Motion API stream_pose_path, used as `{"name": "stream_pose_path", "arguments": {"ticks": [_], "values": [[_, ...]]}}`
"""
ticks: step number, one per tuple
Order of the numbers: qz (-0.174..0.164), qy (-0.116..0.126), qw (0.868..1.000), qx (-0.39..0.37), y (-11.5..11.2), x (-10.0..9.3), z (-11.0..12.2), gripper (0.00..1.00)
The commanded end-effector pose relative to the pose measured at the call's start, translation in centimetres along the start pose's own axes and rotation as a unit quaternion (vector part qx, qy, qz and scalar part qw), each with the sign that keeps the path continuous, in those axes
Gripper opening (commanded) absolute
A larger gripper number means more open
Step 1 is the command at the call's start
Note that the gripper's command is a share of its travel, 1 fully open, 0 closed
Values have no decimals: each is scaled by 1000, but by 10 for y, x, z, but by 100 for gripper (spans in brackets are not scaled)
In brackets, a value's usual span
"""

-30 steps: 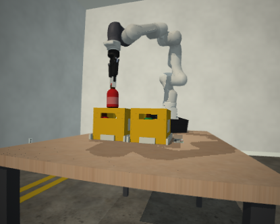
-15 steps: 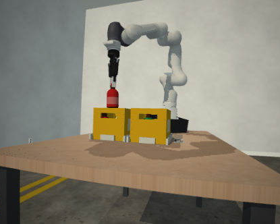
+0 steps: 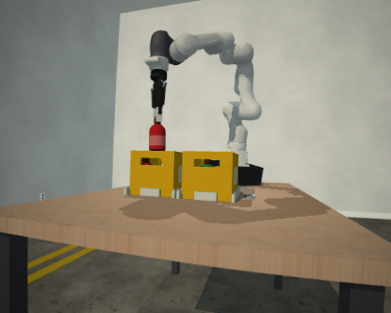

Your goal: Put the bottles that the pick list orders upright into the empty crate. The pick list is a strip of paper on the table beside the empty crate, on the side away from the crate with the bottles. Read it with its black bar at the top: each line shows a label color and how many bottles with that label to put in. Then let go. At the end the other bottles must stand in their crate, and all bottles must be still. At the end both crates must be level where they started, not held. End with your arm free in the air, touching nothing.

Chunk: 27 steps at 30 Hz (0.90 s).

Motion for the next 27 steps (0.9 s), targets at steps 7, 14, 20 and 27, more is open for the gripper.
{"name": "stream_pose_path", "arguments": {"ticks": [7,14,20,27], "values": [[7,1,1000,3,-6,-7,-7,0],[7,1,1000,3,-15,-7,-14,0],[7,1,1000,3,-23,-7,-21,0],[7,1,1000,3,-33,-7,-30,0]]}}
Point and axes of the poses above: the point where the finger pads meet when closed, its own x axis out along the fingers, its own z axis across the jaws, y = z × x, the point moved 5 cm from there along -x, back along the fingers, and after that the axes turned 8 degrees about x, right-handed, at the moved point
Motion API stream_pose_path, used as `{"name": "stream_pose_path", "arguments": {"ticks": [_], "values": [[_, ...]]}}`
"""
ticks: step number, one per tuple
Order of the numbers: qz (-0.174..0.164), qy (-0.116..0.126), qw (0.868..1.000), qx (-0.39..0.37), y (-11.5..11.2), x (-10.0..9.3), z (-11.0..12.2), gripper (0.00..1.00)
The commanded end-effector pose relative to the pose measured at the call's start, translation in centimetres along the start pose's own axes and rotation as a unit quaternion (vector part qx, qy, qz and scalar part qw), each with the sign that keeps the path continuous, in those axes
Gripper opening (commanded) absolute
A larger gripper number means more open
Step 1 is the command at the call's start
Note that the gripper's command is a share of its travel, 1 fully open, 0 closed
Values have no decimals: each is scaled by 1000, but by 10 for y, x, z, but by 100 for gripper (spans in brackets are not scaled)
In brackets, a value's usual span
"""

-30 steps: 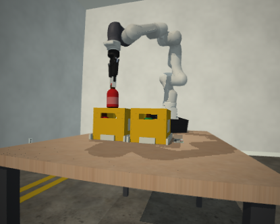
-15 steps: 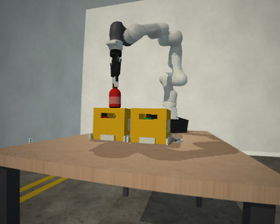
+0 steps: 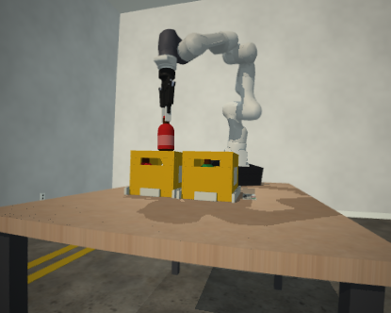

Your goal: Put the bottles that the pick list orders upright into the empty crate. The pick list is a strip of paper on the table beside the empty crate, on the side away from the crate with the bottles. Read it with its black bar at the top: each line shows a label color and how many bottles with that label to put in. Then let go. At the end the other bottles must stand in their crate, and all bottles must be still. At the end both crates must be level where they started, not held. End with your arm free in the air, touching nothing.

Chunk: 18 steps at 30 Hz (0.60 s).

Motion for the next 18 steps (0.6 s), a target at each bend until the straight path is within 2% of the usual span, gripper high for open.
{"name": "stream_pose_path", "arguments": {"ticks": [1,18], "values": [[9,1,1000,9,-2,-6,-7,0],[9,1,1000,9,-25,-5,-26,0]]}}
Point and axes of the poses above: the point where the finger pads meet when closed, its own x axis out along the fingers, its own z axis across the jaws, y = z × x, the point moved 5 cm from there along -x, back along the fingers, and after that the axes turned 8 degrees about x, right-handed, at the moved point
